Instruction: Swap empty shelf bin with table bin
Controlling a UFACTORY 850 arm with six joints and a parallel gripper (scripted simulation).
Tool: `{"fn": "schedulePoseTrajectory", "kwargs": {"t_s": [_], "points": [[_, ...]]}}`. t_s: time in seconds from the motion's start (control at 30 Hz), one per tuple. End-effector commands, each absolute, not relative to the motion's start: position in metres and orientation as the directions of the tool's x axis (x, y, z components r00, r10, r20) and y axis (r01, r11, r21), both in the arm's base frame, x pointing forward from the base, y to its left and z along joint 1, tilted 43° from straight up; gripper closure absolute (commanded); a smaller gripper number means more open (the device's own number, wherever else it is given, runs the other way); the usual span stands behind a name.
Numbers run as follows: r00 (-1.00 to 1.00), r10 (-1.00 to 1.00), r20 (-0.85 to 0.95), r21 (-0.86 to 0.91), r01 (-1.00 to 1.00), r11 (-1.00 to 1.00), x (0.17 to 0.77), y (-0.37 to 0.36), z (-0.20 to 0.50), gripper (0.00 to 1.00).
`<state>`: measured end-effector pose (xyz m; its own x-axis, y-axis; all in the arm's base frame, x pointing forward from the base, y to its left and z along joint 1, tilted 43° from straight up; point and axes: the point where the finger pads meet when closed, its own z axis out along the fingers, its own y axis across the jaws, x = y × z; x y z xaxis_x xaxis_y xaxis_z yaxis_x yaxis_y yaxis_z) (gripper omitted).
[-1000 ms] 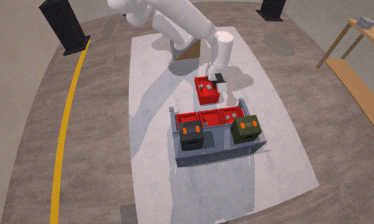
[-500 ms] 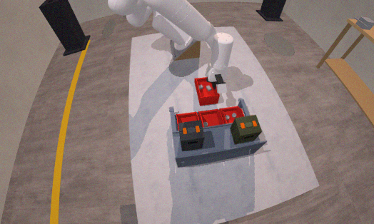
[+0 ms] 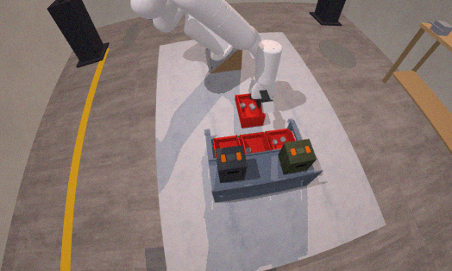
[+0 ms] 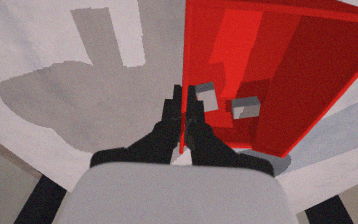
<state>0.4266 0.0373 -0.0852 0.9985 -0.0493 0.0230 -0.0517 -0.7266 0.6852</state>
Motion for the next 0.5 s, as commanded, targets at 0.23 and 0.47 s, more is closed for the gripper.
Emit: {"fn": "schedulePoseTrajectory", "kwargs": {"t_s": [0.23,0.47], "points": [[0.999,-0.049,0.024,0.685,-0.052,-0.727,0.4273,0.0343,-0.0887,1.00],[0.999,-0.049,0.024,0.685,-0.052,-0.727,0.4273,0.0339,-0.0891,1.00]]}}
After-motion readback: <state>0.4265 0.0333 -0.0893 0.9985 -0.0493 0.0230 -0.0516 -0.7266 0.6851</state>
